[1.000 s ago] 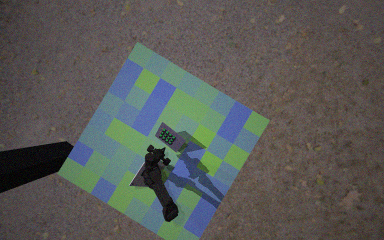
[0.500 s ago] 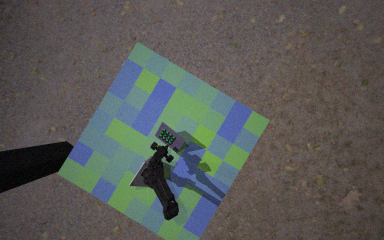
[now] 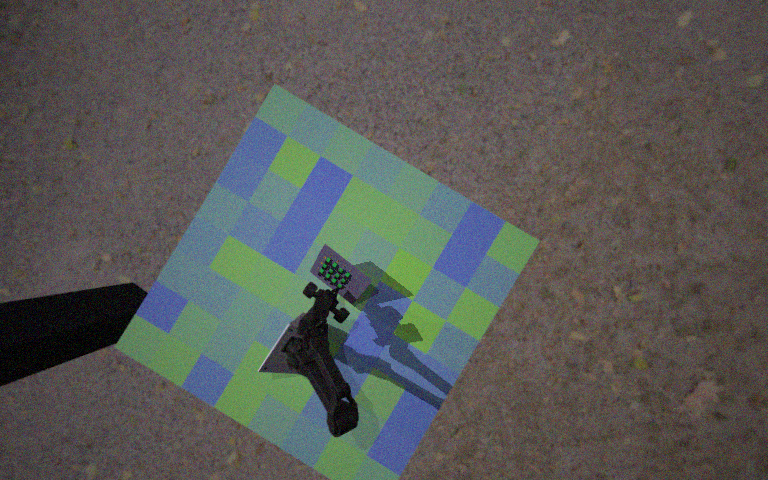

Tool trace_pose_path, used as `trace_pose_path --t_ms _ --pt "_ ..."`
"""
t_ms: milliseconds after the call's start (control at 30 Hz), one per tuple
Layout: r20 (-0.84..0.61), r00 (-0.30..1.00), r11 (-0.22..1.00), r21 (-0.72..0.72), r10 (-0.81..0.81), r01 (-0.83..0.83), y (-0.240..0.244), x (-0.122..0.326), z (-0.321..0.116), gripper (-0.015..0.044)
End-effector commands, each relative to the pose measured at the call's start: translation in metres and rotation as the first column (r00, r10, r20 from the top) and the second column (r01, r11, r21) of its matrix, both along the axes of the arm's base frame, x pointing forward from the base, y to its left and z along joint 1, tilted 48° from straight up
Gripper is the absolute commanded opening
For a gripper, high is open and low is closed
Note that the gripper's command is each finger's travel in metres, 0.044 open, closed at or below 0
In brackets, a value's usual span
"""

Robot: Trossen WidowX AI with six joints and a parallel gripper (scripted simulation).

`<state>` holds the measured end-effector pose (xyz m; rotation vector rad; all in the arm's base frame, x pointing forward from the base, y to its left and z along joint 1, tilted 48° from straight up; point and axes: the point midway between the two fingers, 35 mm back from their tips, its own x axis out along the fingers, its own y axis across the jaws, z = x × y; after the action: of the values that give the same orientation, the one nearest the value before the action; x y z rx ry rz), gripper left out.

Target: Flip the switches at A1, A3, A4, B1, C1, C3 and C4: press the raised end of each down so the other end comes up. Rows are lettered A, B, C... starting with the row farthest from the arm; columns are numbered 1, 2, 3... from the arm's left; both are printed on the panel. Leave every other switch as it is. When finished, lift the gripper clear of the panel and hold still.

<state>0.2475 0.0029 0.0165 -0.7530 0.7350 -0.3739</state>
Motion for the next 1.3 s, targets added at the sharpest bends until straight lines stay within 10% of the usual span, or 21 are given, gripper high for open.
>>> trace_pose_path --t_ms 0,1267 --pt "-0.019 1.0 1.0 -0.008 0.003 -0.004 -0.0037 0.0 -0.0055 0.0" --pt "-0.019 1.0 1.0 -0.008 0.003 -0.003 -0.0091 0.0068 -0.0103 0.0"
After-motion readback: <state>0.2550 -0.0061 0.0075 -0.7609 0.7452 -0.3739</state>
